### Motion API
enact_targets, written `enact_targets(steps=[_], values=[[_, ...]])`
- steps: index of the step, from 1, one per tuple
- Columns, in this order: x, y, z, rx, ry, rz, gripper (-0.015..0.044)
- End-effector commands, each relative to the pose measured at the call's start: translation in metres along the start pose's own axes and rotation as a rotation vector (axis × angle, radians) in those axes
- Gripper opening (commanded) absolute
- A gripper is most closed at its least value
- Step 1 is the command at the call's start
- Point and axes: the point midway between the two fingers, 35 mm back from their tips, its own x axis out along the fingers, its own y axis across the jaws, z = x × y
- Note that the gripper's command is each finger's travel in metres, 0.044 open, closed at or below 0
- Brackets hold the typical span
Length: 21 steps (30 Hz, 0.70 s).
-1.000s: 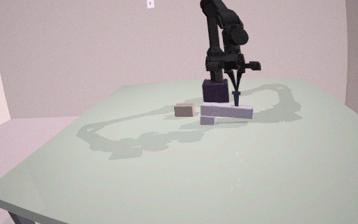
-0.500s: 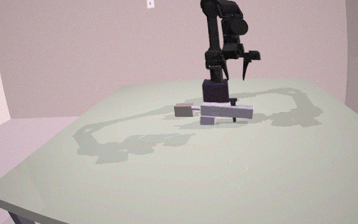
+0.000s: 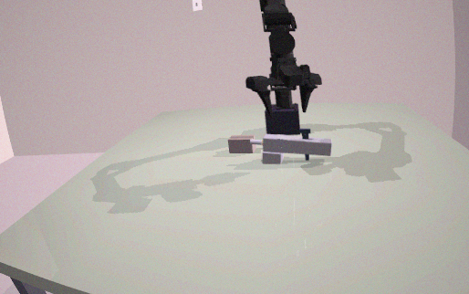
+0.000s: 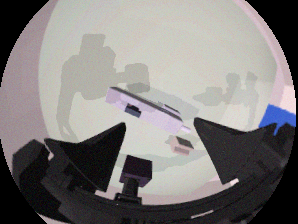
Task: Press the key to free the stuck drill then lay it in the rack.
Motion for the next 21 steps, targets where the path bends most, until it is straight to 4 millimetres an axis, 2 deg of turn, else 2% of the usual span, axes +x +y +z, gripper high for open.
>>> enact_targets(steps=[1, 5, 12, 21], values=[[0.029, -0.041, -0.029, -0.449, 0.019, 0.008, 0.0440], [0.043, -0.064, -0.048, -0.727, 0.022, 0.011, 0.0440], [0.058, -0.086, -0.073, -1.030, 0.025, 0.016, 0.0440], [0.059, -0.088, -0.075, -1.057, 0.025, 0.017, 0.0440]])
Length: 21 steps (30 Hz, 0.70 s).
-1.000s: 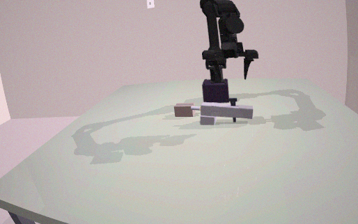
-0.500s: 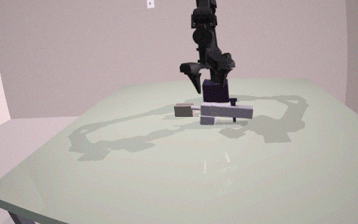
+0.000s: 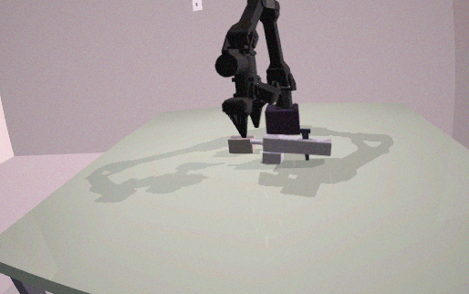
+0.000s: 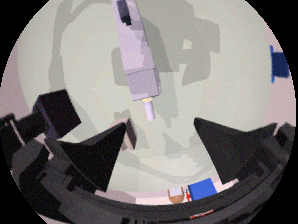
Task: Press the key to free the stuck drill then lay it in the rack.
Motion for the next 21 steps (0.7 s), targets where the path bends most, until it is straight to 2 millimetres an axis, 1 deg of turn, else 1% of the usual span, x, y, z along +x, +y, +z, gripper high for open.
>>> enact_targets(steps=[1, 14, 21], values=[[0.0118, 0.0098, -0.0122, -0.127, -0.006, 0.022, 0.0440], [0.0121, 0.0097, -0.0121, -0.127, -0.006, 0.022, 0.0440], [0.0205, 0.0095, -0.0099, -0.127, -0.006, 0.022, 0.0440]])
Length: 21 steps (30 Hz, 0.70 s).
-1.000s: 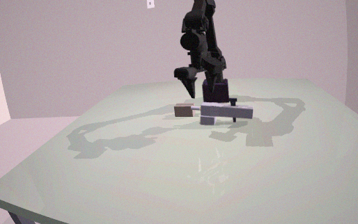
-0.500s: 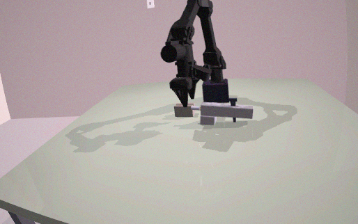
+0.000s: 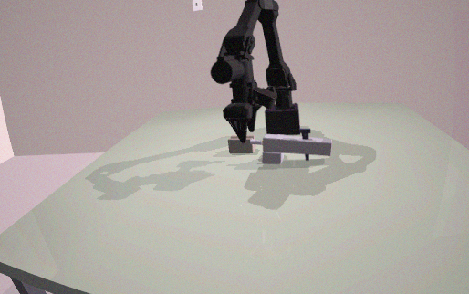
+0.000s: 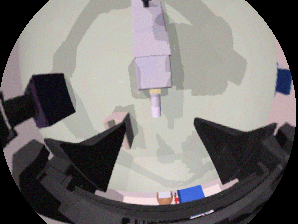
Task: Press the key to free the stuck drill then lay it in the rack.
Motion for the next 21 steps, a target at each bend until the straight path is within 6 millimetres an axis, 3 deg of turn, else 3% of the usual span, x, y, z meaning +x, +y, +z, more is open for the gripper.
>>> enact_targets(steps=[1, 21], values=[[0.008, 0.002, 0.003, -0.001, -0.006, 0.009, 0.0440], [0.039, 0.003, 0.012, -0.001, -0.007, 0.009, 0.0440]])
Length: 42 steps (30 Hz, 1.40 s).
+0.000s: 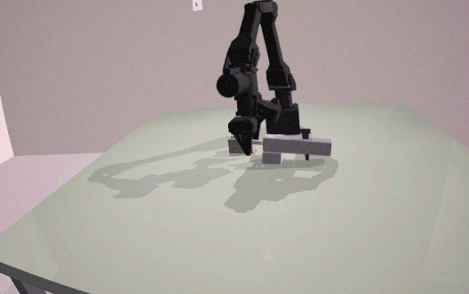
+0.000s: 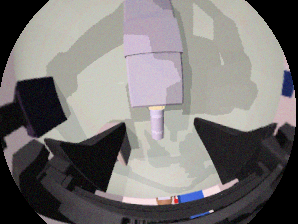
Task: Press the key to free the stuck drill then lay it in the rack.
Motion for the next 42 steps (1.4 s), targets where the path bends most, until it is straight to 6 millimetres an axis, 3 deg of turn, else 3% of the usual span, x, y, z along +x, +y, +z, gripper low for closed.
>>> enact_targets(steps=[1, 11, 26, 33, 42], values=[[0.0080, 0.0036, 0.0030, 0.004, -0.006, 0.009, 0.0440], [0.0164, 0.0045, 0.0056, 0.004, -0.006, 0.009, 0.0440], [0.0139, 0.0019, 0.0043, -0.001, -0.001, 0.004, 0.0046], [0.0139, 0.0019, 0.0043, -0.001, -0.001, 0.004, 0.0000], [0.0133, 0.0033, -0.0036, 0.004, -0.005, 0.009, 0.0000]])
